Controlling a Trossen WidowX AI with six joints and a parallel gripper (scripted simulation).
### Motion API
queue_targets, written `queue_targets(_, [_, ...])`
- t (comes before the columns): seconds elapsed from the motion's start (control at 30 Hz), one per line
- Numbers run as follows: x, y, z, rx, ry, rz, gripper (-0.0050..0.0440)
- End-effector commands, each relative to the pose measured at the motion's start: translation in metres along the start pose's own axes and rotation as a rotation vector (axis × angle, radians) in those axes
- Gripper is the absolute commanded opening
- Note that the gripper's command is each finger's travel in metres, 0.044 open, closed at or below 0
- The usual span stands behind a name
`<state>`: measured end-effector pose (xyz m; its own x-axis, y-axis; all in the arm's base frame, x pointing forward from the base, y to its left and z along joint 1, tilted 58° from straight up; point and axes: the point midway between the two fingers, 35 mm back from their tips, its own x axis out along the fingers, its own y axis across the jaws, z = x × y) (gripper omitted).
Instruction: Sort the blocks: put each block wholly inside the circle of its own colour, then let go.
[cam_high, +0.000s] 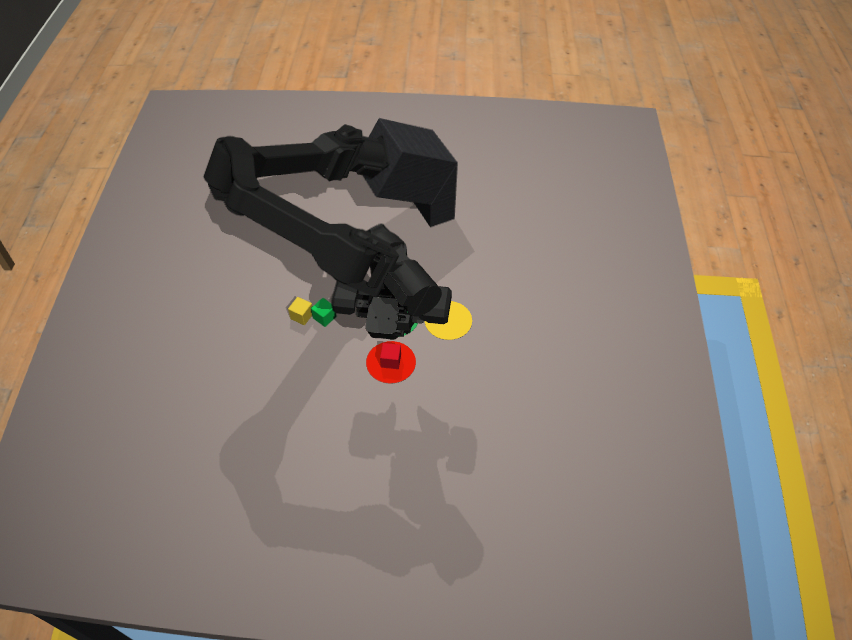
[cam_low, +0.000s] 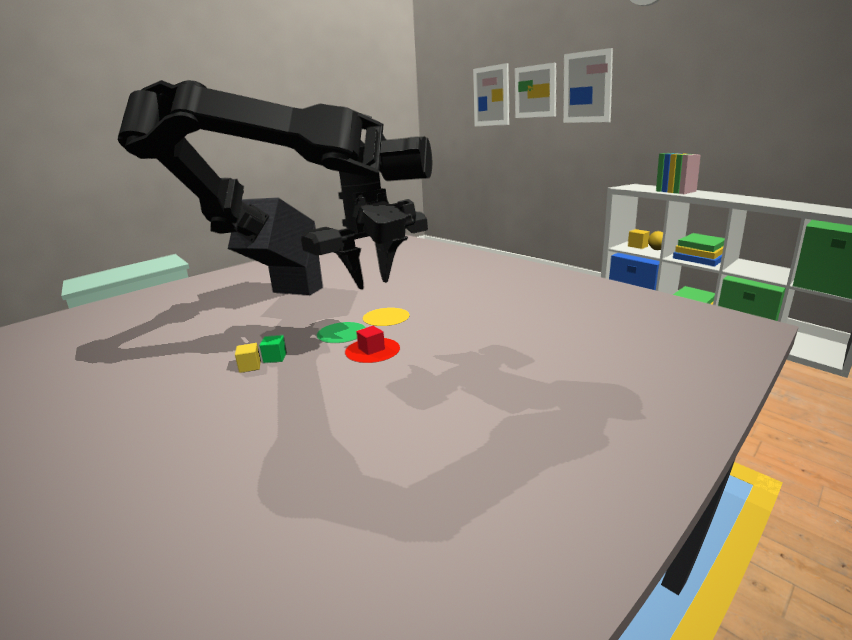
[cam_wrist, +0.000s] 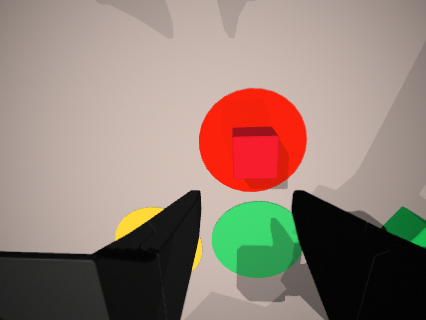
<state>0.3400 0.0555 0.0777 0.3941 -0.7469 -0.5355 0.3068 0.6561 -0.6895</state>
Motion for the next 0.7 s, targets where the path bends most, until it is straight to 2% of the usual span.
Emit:
queue_targets(0.0, [-0.0188,-0.0086,-0.0003,-0.011,0.012,-0.020,0.0195])
queue_targets(0.67, [-0.0184,-0.0096,-0.0024,-0.019,0.016,-0.024,0.0195])
